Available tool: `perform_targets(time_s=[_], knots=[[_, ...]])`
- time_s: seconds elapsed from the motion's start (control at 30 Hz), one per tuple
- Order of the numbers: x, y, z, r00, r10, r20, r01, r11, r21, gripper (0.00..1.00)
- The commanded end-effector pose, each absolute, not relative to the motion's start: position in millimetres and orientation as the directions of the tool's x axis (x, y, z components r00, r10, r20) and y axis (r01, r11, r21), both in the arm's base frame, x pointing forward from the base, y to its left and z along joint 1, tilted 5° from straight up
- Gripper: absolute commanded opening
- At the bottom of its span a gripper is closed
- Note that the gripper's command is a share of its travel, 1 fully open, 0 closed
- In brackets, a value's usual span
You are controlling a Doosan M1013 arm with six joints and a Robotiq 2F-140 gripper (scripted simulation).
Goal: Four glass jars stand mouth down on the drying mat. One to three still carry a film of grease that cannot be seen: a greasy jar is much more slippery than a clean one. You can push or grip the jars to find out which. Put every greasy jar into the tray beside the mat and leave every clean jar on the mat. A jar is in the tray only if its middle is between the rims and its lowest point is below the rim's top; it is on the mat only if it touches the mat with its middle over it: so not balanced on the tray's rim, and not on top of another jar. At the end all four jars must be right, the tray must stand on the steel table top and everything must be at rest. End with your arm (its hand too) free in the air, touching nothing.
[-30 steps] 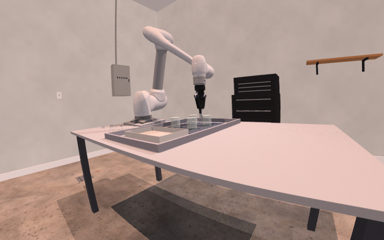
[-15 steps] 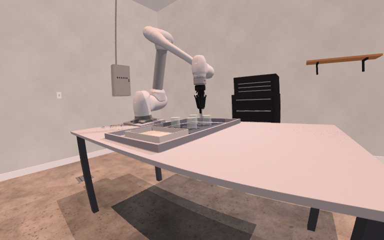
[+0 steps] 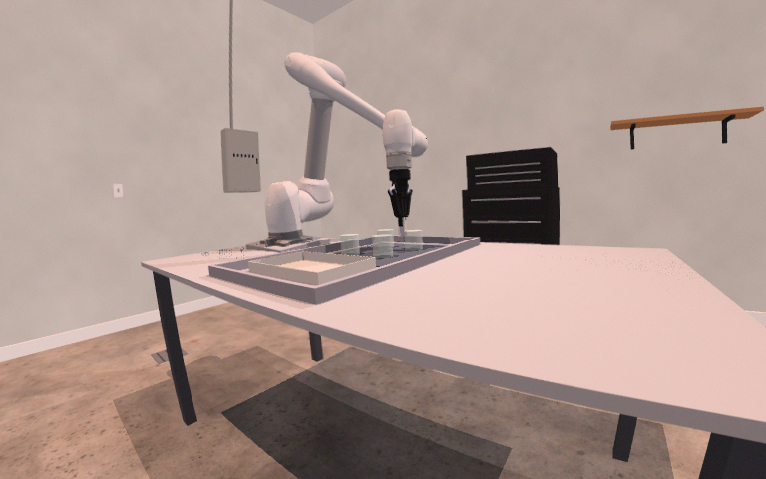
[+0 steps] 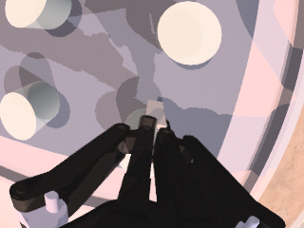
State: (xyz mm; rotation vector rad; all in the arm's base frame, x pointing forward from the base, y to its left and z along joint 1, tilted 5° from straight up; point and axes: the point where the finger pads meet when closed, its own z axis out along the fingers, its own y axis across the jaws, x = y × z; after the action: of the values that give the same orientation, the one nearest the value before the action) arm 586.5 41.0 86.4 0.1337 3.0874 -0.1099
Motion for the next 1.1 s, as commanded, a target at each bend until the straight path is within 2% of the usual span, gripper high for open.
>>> perform_targets(time_s=[0.0, 1.07], knots=[[588.6, 39.3, 88.3, -0.995, 0.082, -0.05, 0.086, 0.994, -0.071, 0.0], [592.3, 39.2, 91.6, -0.995, 0.082, -0.05, 0.086, 0.994, -0.071, 0.0]])
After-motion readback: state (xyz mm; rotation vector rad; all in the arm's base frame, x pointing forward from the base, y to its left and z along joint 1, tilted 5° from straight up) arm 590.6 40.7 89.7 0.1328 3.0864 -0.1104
